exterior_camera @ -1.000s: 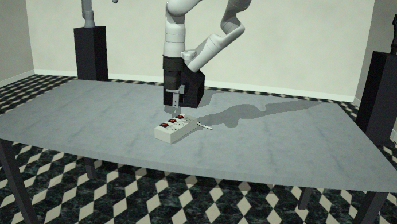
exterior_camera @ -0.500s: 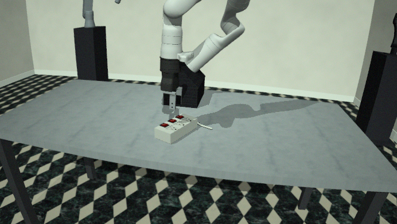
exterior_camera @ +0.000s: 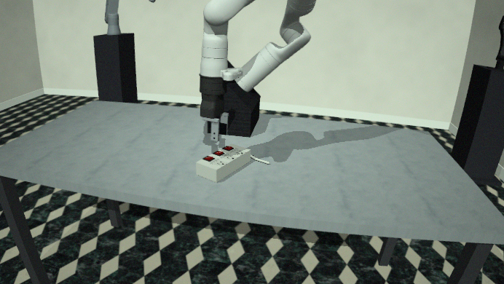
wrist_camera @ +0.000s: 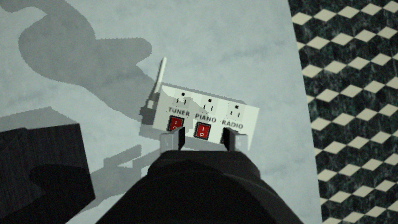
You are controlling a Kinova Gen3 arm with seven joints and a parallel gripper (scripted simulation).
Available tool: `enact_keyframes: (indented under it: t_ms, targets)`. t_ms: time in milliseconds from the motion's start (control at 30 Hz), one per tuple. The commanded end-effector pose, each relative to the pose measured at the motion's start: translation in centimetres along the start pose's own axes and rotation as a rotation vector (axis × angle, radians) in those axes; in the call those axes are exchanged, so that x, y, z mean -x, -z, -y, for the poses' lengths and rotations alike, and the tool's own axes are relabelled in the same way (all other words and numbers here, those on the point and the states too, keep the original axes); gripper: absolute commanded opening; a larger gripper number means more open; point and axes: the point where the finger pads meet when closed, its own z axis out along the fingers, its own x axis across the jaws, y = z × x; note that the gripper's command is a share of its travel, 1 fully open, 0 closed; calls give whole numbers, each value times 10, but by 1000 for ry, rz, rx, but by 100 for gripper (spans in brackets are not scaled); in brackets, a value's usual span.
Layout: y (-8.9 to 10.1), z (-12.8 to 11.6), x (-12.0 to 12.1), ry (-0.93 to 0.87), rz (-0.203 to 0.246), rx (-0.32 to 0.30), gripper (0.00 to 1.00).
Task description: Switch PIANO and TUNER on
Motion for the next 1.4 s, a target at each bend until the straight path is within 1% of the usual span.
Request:
enact_keyframes:
  t_ms: [0,67,633,1367]
  targets:
    - [0,-1,0,-3,0,-1,100]
    - [-3,-5,-2,-26,-4,-3,100]
    - [-9,-11,-6,-69,-12,-7,100]
    - [-11,-14,-7,-85,-15,-8,100]
